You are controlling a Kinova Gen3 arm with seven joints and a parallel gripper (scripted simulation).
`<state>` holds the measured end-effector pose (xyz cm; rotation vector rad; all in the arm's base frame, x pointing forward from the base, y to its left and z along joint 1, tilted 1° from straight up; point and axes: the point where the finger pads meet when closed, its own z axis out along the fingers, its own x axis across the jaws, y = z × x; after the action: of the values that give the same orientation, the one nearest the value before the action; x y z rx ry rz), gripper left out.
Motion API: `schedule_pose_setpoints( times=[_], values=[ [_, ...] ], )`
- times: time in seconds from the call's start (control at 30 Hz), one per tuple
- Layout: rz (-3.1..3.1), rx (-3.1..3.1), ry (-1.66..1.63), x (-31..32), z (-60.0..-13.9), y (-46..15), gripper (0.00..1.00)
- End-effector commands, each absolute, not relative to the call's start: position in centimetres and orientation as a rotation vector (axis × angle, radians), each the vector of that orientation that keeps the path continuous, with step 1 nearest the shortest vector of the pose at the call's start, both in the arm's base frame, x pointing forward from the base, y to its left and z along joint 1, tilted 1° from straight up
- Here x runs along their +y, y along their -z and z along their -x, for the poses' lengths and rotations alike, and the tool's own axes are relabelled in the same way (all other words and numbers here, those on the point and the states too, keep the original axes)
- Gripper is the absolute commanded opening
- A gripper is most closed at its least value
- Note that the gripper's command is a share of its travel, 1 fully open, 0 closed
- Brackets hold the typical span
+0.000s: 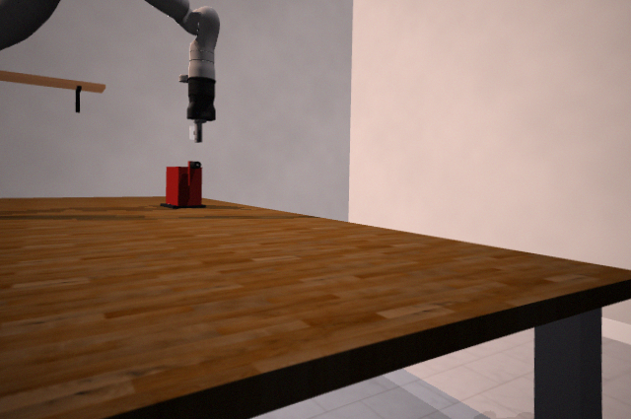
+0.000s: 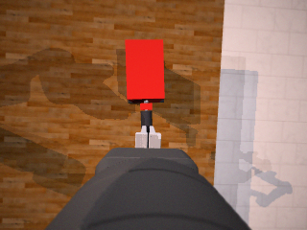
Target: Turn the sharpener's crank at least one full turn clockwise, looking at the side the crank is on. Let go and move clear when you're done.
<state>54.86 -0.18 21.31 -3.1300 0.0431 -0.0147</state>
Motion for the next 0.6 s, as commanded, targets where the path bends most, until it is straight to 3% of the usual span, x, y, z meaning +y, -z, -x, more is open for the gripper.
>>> schedule_pose_setpoints(
  times=[0.0,0.57],
  values=[
    [3.136,0.009,0.014,-0.48,-54.77,-21.48,0.00],
    [3.136,-0.040,0.017,-0.56,-54.72,-21.53,0.00]
  ],
)
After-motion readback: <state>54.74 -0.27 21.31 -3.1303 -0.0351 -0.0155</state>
